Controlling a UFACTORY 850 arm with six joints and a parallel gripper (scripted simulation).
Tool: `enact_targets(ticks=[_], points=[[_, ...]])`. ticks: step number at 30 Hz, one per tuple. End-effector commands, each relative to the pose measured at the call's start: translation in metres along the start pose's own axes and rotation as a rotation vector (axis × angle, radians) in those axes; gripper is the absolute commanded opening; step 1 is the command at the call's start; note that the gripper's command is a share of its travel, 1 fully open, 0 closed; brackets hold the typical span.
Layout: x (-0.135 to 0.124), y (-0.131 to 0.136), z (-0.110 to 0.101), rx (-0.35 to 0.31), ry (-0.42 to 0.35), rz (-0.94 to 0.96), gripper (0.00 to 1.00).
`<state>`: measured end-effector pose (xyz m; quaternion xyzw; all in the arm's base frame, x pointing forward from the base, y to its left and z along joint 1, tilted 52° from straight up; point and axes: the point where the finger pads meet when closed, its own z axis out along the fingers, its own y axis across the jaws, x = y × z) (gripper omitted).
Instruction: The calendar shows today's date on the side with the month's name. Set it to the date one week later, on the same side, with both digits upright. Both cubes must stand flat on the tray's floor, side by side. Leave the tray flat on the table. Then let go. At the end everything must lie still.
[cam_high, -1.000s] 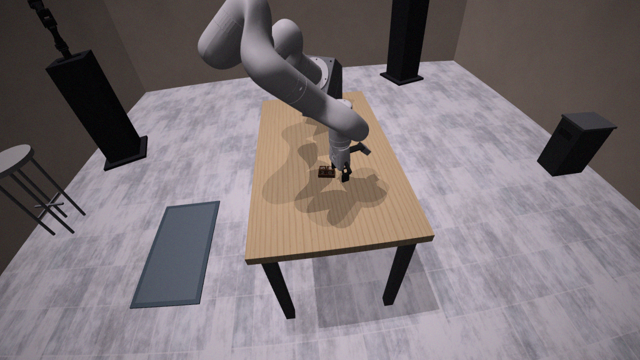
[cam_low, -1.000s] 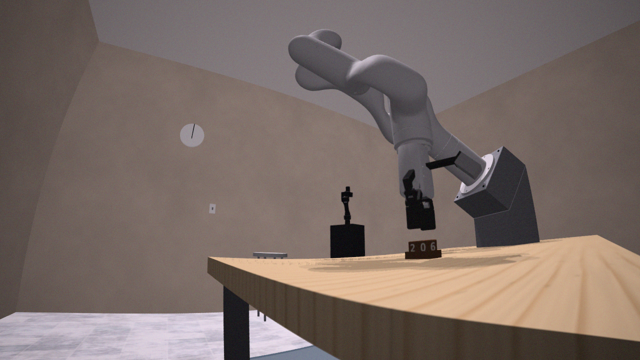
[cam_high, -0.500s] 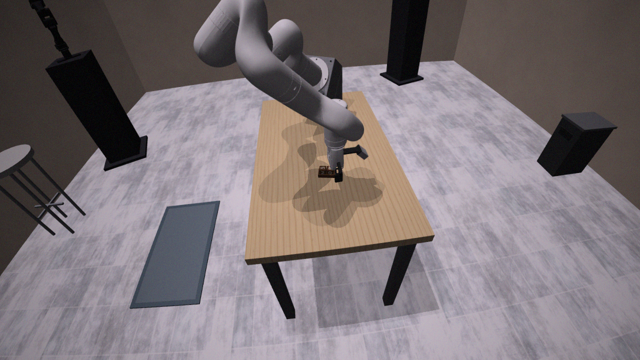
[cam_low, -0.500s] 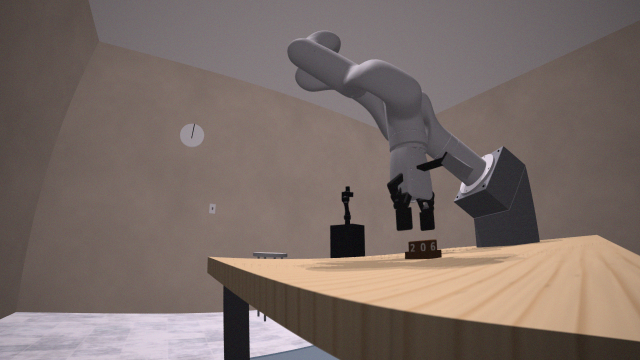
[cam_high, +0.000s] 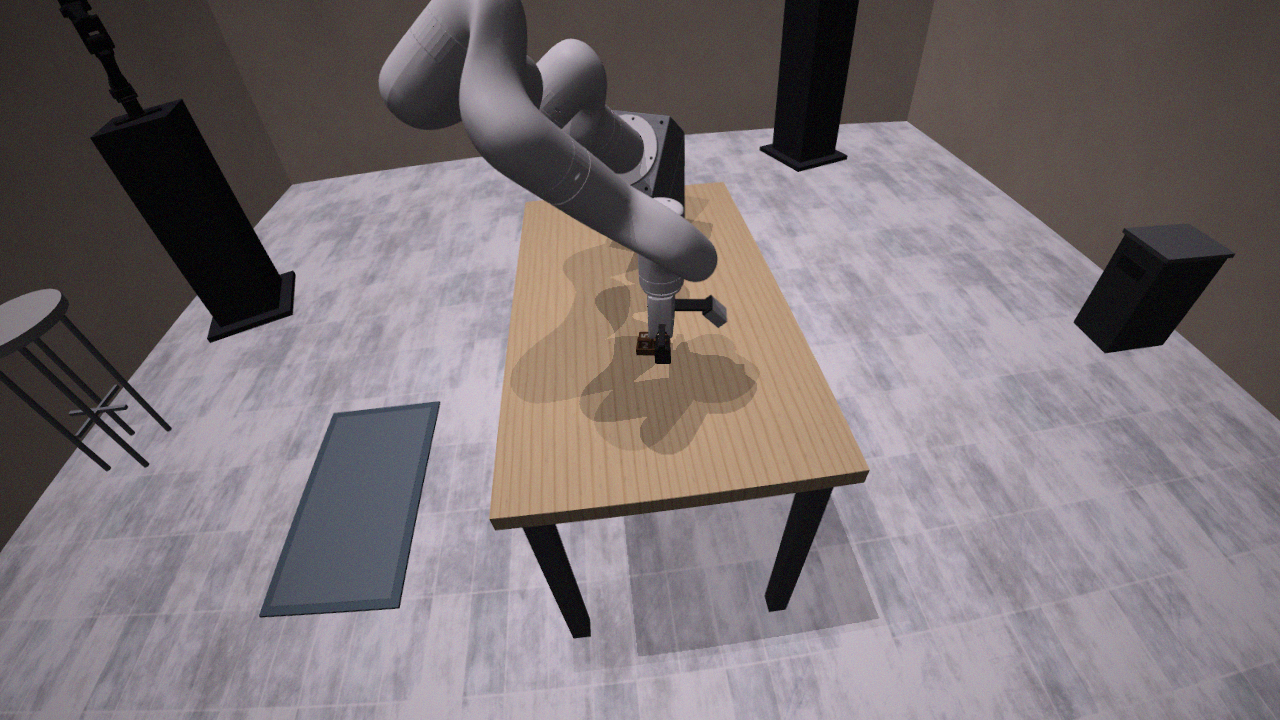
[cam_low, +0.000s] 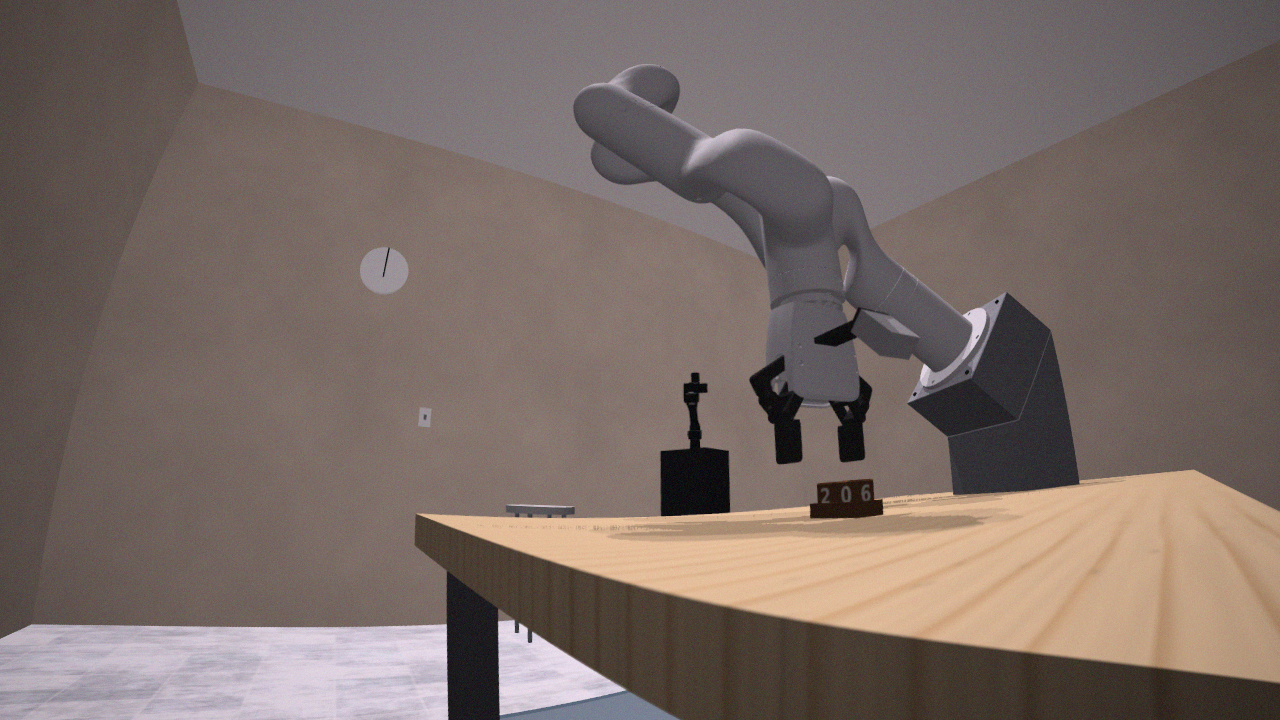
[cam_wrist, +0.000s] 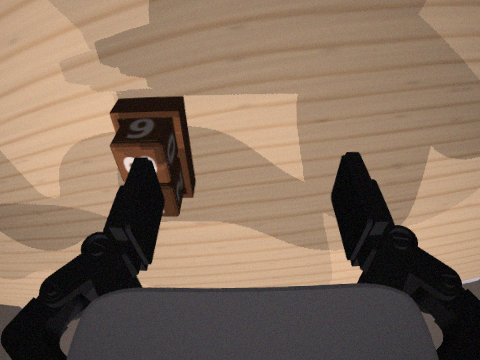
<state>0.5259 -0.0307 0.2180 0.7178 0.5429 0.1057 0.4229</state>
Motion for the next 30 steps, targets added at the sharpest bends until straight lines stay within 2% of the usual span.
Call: enact_targets(ticks=[1,7,14,18,24,30], points=[[-0.015,-0.002,0.0,-0.01,0.006,0.097,1.0],[-0.016,-0.002,0.0,-0.009,0.006,0.117,1.0],[-0.021,-0.002,0.0,-0.009,0.007,0.343,1.0],[-0.035,-0.004,0.0,-0.009,0.007,0.359,1.0],[-0.036,-0.004,0.0,-0.009,0.007,0.379,1.0],[-0.04,-0.004,0.0,-0.008,0.008,0.581,1.0]])
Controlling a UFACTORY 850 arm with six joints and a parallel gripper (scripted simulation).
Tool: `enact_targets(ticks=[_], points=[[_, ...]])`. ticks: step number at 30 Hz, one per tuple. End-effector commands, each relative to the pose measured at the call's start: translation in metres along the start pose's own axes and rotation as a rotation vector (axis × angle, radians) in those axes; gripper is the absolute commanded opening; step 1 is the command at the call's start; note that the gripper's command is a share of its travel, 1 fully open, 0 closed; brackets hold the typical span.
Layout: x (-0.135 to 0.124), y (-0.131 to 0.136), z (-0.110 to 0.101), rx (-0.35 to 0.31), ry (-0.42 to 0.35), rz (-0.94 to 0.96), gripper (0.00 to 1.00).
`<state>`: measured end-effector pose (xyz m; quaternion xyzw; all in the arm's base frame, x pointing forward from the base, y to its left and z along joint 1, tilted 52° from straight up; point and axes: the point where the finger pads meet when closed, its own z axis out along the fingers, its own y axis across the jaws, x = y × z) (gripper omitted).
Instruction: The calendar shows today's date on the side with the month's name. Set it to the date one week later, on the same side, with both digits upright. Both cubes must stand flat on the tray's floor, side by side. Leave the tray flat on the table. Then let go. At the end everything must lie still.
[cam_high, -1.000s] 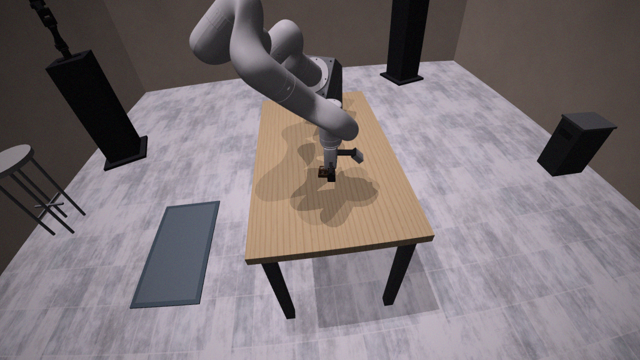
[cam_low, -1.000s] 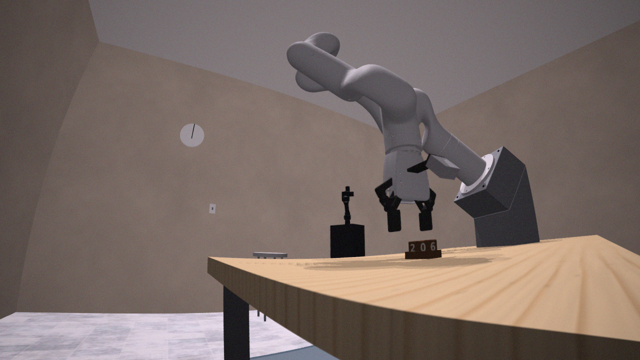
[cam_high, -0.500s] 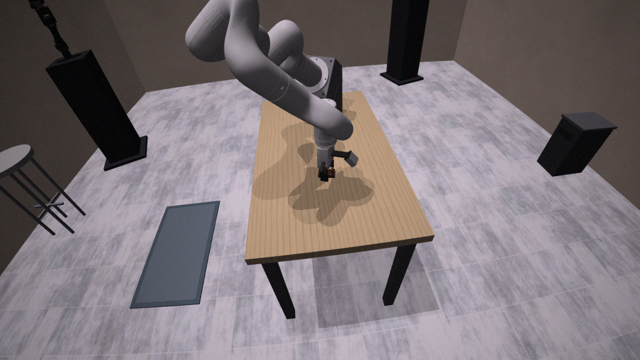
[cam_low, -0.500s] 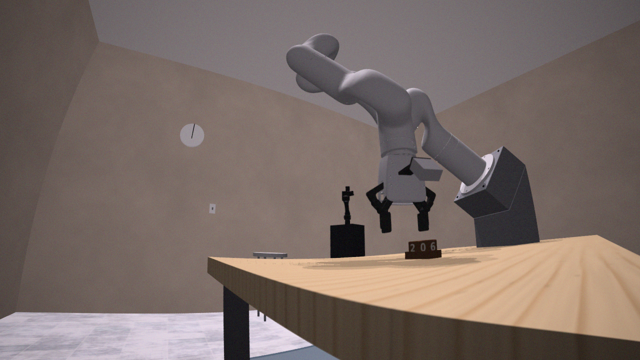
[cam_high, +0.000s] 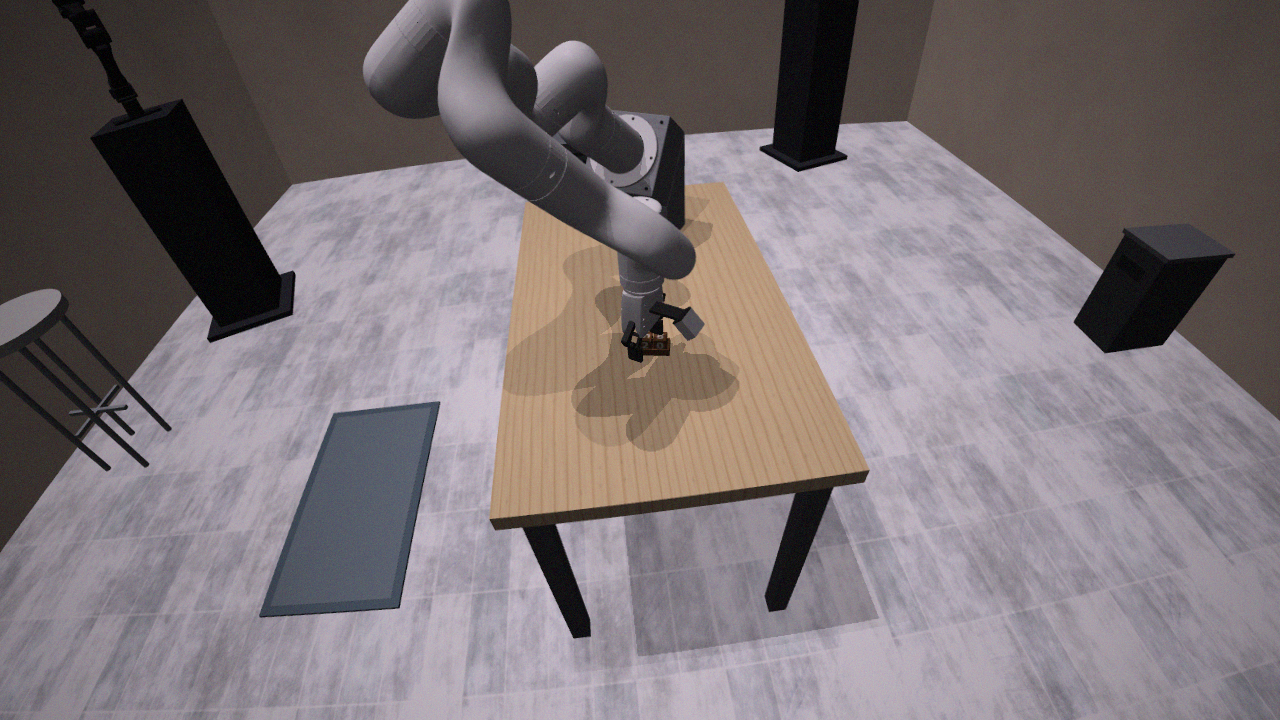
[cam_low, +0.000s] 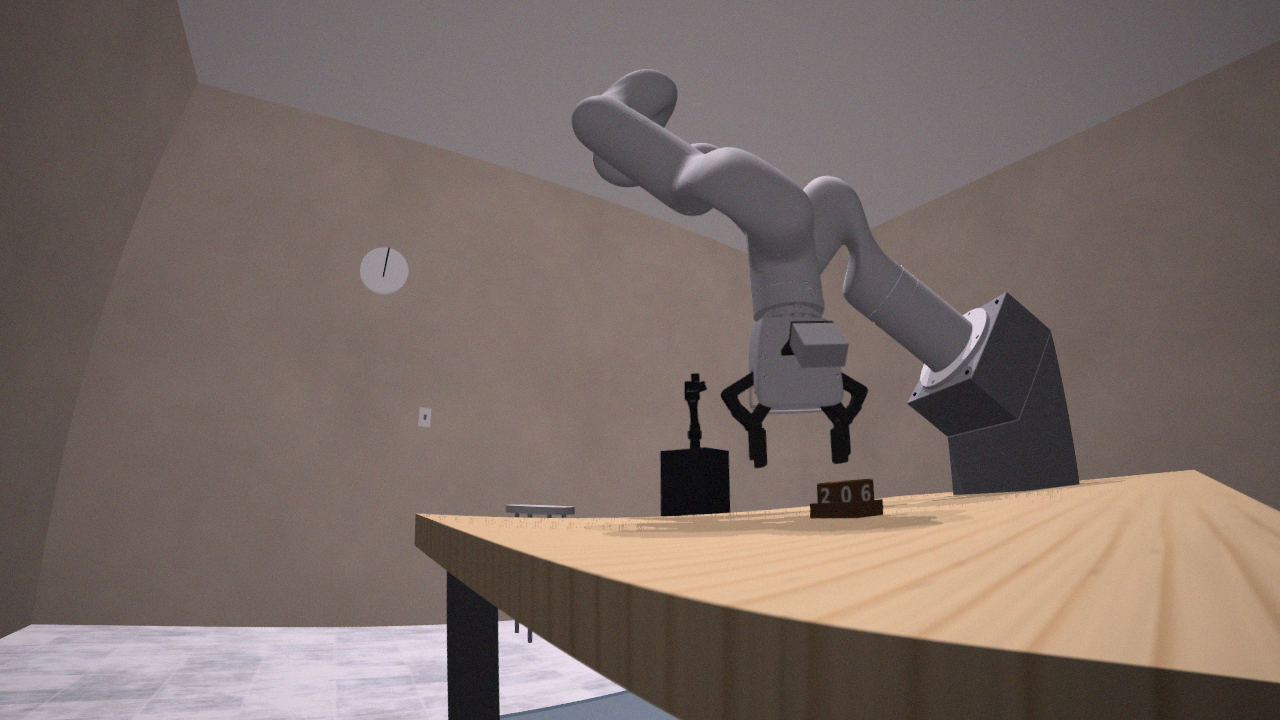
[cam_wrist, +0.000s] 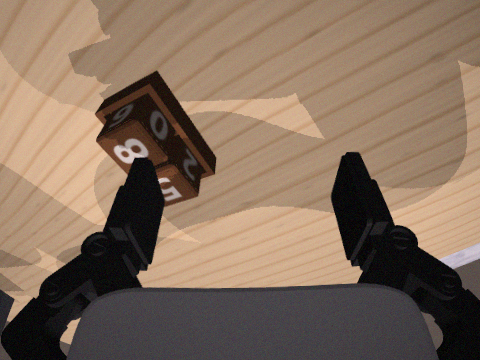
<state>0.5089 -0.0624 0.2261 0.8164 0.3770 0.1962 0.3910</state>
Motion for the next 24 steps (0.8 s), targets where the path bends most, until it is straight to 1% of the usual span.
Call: enact_targets(ticks=[1,2,5,10,12,18,19,21,24], points=[[-0.003,0.001,0.0,-0.003,0.005,0.174,1.0],[-0.003,0.001,0.0,-0.003,0.005,0.179,1.0],[-0.017,0.006,0.0,-0.003,0.005,0.189,1.0],[-0.017,0.006,0.0,-0.003,0.005,0.195,1.0],[-0.018,0.006,0.0,-0.003,0.005,0.231,1.0],[-0.021,0.008,0.0,-0.002,0.005,0.436,1.0],[-0.022,0.008,0.0,-0.002,0.005,0.442,1.0],[-0.033,0.011,0.0,-0.002,0.005,0.45,1.0],[-0.036,0.012,0.0,-0.002,0.005,0.45,1.0]])
